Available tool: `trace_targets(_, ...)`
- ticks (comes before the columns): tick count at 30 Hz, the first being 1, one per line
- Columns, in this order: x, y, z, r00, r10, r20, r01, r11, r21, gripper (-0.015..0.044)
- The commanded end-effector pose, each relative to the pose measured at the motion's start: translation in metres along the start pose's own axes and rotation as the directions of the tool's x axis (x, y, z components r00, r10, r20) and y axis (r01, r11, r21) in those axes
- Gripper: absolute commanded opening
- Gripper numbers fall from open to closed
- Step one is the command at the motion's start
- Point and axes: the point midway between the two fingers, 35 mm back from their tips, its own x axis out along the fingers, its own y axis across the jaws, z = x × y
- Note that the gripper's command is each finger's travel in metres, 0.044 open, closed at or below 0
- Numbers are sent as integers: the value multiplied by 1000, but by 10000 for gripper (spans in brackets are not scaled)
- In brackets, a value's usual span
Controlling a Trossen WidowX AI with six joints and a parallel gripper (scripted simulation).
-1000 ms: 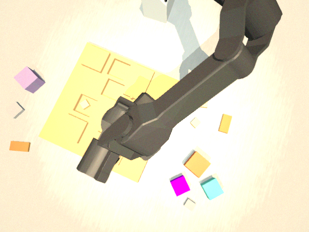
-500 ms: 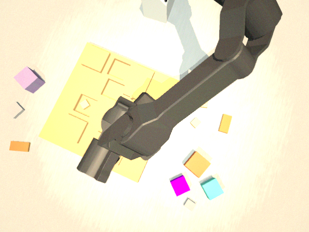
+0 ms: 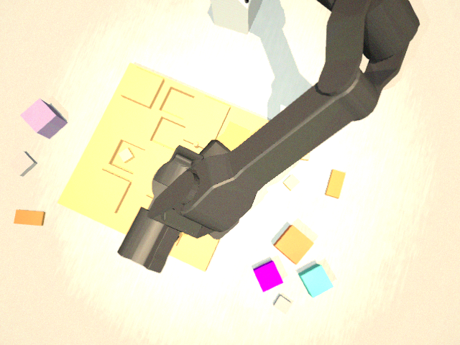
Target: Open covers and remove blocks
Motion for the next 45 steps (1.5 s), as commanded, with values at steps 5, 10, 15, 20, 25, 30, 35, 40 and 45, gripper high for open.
trace_targets(5,11,3,0,1000,9,1,-9,1000,7,144)
trace_targets(10,15,3,0,1000,9,2,-9,1000,7,144)
trace_targets(15,16,3,0,1000,9,2,-9,1000,7,144)
trace_targets(20,16,3,0,1000,9,2,-9,1000,7,144)
trace_targets(25,20,3,0,1000,9,2,-9,1000,7,144)
trace_targets(30,24,3,0,1000,9,2,-9,1000,7,144)
trace_targets(35,27,3,0,1000,9,2,-9,1000,7,144)
trace_targets(40,24,2,0,1000,3,0,-3,1000,1,124)
trace_targets(45,24,2,0,1000,3,0,-3,1000,1,90)
